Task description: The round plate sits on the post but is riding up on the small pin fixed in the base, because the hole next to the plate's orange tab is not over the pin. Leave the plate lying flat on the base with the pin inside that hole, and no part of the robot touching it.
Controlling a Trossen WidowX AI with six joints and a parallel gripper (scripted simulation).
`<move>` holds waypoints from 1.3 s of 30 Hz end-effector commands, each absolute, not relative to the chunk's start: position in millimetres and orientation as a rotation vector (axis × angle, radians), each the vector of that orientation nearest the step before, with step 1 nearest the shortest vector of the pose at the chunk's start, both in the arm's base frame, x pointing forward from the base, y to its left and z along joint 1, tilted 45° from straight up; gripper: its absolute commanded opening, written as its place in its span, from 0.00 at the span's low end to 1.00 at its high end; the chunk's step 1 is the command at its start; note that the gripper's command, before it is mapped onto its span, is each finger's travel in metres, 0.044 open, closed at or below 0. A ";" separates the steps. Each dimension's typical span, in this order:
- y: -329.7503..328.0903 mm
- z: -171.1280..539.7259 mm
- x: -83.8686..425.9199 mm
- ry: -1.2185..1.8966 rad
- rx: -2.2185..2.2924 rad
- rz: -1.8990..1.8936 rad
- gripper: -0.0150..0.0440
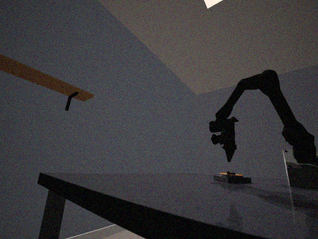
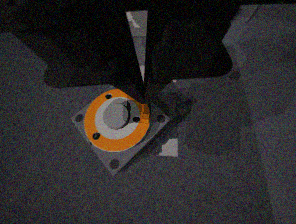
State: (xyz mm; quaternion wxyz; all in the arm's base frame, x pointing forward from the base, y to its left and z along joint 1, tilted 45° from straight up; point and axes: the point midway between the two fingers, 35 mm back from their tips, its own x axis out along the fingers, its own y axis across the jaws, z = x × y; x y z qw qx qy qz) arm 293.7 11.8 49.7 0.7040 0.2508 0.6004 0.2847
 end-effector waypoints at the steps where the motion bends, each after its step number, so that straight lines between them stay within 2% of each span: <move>1: 15.3 48.1 284.4 1.444 0.636 0.578 0.25; 17: 48.8 14.9 286.7 1.443 0.637 0.580 0.25; 39: 51.4 16.3 308.9 1.442 0.637 0.580 0.25</move>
